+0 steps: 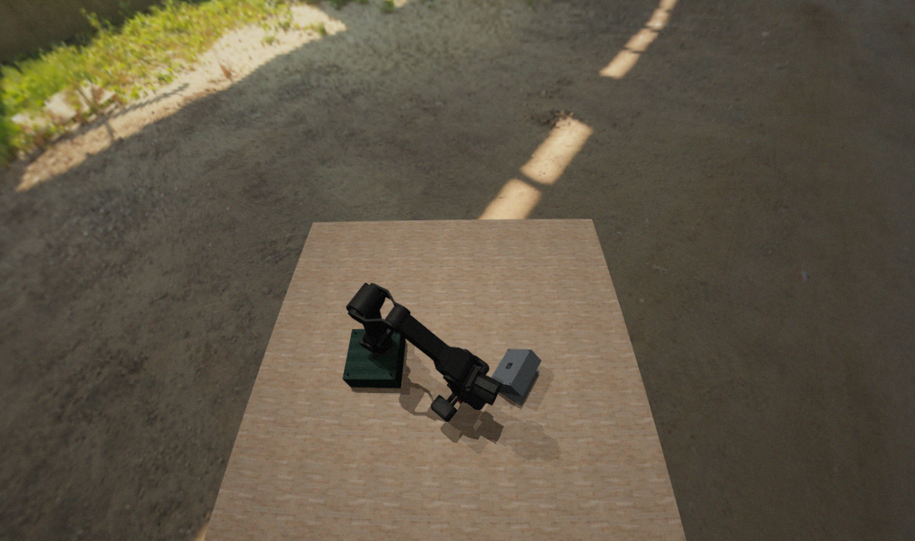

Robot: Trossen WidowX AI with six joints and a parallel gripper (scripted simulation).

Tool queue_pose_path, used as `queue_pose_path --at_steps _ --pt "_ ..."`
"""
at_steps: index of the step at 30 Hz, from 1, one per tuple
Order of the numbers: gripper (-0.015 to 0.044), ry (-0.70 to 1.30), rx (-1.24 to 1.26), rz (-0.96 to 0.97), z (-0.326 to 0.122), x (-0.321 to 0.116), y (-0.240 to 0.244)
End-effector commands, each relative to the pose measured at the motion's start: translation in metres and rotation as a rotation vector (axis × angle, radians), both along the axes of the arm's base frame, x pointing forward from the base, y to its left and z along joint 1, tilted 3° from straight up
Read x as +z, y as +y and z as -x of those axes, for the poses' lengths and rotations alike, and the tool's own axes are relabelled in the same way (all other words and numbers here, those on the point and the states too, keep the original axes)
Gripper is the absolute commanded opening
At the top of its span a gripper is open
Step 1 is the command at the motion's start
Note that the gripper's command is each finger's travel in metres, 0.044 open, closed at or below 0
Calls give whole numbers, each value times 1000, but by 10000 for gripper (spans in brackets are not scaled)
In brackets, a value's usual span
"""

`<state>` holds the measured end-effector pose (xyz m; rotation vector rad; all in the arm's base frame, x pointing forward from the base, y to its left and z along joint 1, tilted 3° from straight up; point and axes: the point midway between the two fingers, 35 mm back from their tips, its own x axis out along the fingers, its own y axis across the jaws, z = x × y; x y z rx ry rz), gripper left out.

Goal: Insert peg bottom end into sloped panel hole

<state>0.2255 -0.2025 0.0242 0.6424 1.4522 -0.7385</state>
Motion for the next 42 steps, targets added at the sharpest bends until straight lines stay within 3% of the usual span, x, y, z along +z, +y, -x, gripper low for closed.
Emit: queue_pose_path --at_steps 1,31,42 --pt "440 10 3 -12 3 -12 2" --pt "440 10 3 -12 5 -45 2" --pt "151 6 0 -5 4 -42 0"
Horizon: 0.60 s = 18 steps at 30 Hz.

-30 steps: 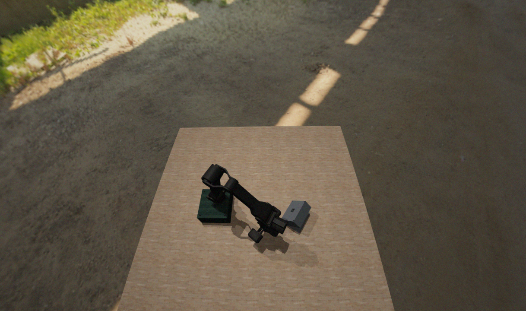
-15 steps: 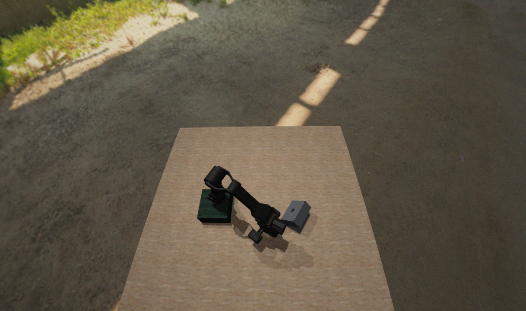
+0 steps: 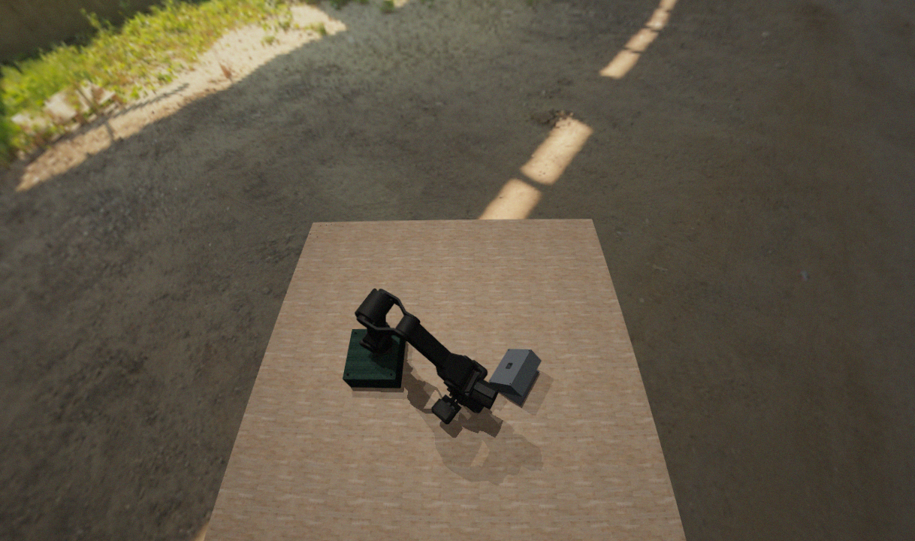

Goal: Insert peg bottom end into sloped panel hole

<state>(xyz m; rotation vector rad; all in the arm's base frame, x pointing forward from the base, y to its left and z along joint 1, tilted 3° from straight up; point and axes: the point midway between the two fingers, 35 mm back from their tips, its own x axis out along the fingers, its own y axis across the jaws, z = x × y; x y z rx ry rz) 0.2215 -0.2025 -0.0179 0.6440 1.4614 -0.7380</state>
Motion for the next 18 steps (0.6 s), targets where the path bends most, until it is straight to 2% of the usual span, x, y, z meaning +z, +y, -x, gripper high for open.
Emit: queue_pose_path --at_steps 1,5,8,18 --pt "125 -2 0 0 0 0 0" --pt "20 -2 0 0 0 0 0" --pt "0 -2 0 0 0 0 0" --pt "0 -1 1 -1 -2 17 -1"
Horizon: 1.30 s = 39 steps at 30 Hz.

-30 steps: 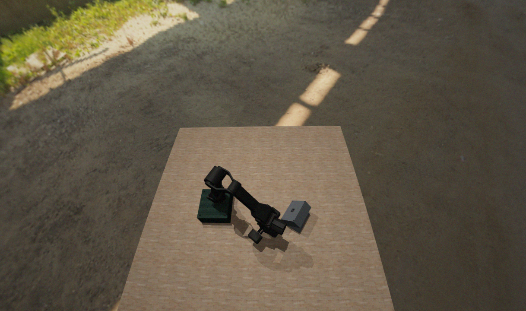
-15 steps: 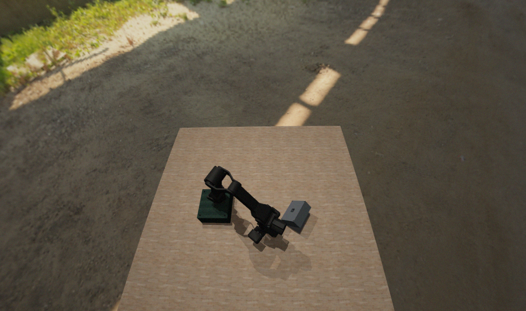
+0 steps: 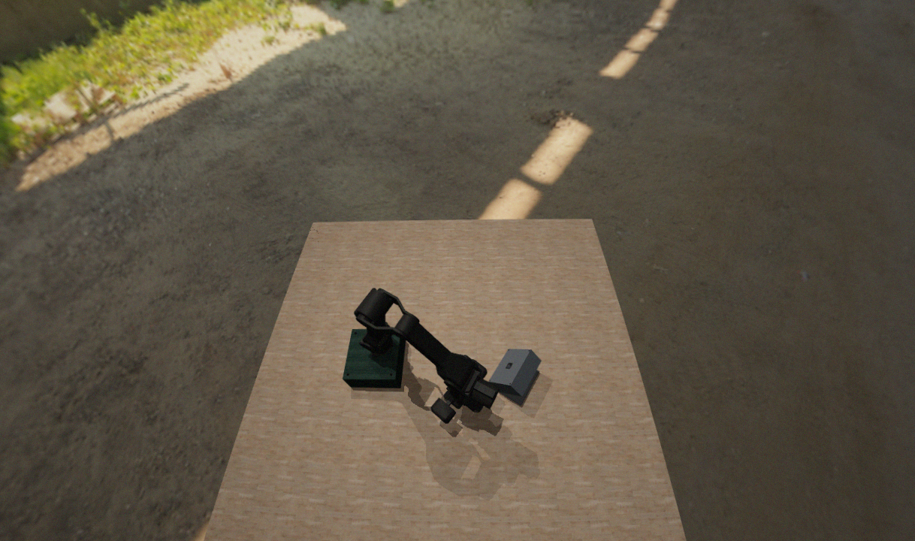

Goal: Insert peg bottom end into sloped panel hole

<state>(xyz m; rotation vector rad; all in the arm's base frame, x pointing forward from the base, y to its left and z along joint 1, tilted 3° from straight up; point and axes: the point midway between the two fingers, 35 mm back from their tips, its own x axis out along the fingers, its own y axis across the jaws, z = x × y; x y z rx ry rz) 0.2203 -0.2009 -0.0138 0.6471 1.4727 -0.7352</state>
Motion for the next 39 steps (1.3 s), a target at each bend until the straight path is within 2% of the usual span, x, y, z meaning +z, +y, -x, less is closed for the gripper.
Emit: queue_pose_path --at_steps 1,13,39 --pt "0 -9 0 6 -4 18 -2" --pt "0 -6 2 2 -4 75 1" --pt "0 -25 42 113 -20 73 15"
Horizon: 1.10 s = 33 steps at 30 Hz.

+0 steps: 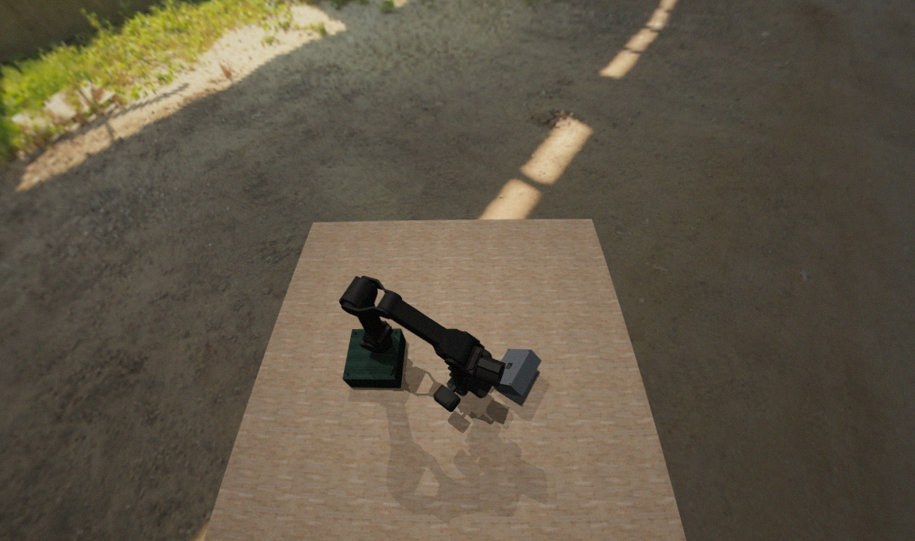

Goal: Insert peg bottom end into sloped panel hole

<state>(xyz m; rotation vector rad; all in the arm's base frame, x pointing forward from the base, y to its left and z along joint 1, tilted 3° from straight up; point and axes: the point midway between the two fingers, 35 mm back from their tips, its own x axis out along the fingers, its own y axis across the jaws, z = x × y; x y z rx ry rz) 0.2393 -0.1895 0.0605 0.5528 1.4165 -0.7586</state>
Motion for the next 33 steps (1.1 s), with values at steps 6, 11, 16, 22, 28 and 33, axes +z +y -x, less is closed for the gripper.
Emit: queue_pose_path --at_steps 6,11,16,22,28,33 --pt "0 -9 13 50 -5 -2 7" --pt "0 -18 21 76 -8 -2 11" --pt "0 -27 29 100 -12 -3 14" --pt "0 -39 38 130 -16 -3 19" --pt "0 -53 46 159 -20 -3 23" --pt "0 -66 53 182 -23 -3 27"
